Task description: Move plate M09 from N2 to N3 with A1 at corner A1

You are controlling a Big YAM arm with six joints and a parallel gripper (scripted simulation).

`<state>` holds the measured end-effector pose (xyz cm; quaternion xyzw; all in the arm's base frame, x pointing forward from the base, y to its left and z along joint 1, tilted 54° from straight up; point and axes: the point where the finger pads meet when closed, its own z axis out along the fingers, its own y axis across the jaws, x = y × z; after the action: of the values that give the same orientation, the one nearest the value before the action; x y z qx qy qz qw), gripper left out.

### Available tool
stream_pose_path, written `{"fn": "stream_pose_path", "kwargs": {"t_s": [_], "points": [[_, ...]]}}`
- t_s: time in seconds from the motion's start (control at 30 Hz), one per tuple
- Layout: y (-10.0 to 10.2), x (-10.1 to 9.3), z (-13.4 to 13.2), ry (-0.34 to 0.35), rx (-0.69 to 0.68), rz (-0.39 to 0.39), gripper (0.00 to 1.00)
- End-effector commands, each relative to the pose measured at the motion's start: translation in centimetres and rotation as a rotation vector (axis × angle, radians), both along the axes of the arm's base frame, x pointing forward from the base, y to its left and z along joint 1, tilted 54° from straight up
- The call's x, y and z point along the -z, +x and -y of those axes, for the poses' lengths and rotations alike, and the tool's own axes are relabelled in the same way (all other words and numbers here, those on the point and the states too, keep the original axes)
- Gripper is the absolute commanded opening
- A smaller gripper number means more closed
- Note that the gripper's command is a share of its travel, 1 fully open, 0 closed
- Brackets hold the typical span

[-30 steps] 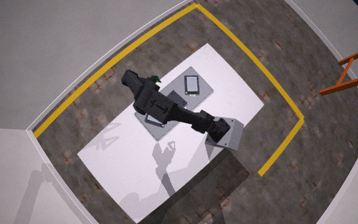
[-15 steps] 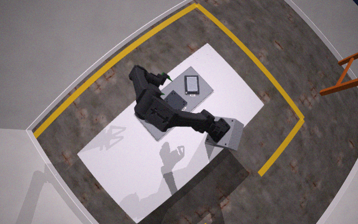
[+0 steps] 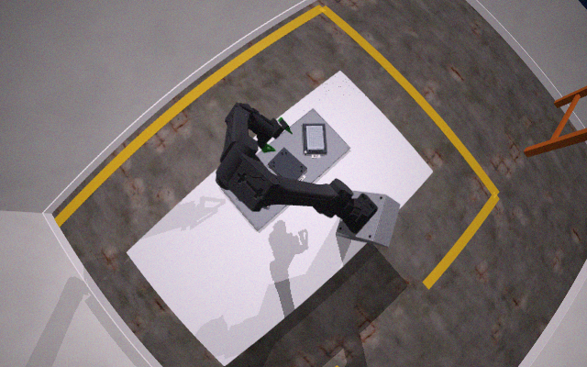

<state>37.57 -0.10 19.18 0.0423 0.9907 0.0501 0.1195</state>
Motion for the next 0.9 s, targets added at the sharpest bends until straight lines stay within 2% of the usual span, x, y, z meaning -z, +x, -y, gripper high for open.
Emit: {"fn": "stream_pose_path", "kwargs": {"t_s": [0.0, 0.03, 0.07, 0.13, 0.17, 0.23, 0.3, 0.33, 0.43, 0.47, 0.5, 0.63, 0.77, 0.8, 0.83, 0.87], "points": [[1.3, 1.3, 1.0, 0.029, 0.083, 0.014, 1.00], [1.7, 1.6, 1.0, 0.029, 0.083, 0.014, 1.00], [2.9, 0.8, 1.2, 0.027, 0.083, 0.039, 1.00], [2.9, 0.8, 1.2, 0.027, 0.083, 0.039, 1.00], [2.5, 2.2, 1.1, 0.051, 0.100, 0.028, 1.00], [3.3, 2.8, 1.3, 0.072, 0.122, 0.041, 1.00], [5.0, 2.3, 1.2, 0.072, 0.112, 0.068, 1.00], [4.4, 3.7, 1.6, 0.095, 0.142, 0.056, 1.00], [5.7, 4.5, 1.9, 0.116, 0.161, 0.073, 1.00], [6.7, 4.1, 1.9, 0.115, 0.158, 0.090, 1.00], [6.2, 5.3, 2.0, 0.139, 0.180, 0.083, 1.00], [7.7, 6.7, 2.5, 0.183, 0.216, 0.110, 1.00], [8.4, 7.3, 2.2, 0.204, 0.220, 0.121, 1.00], [9.6, 6.7, 2.3, 0.203, 0.215, 0.143, 1.00], [9.0, 8.0, 3.0, 0.227, 0.250, 0.137, 1.00], [9.4, 8.4, 3.1, 0.246, 0.265, 0.149, 1.00]]}}
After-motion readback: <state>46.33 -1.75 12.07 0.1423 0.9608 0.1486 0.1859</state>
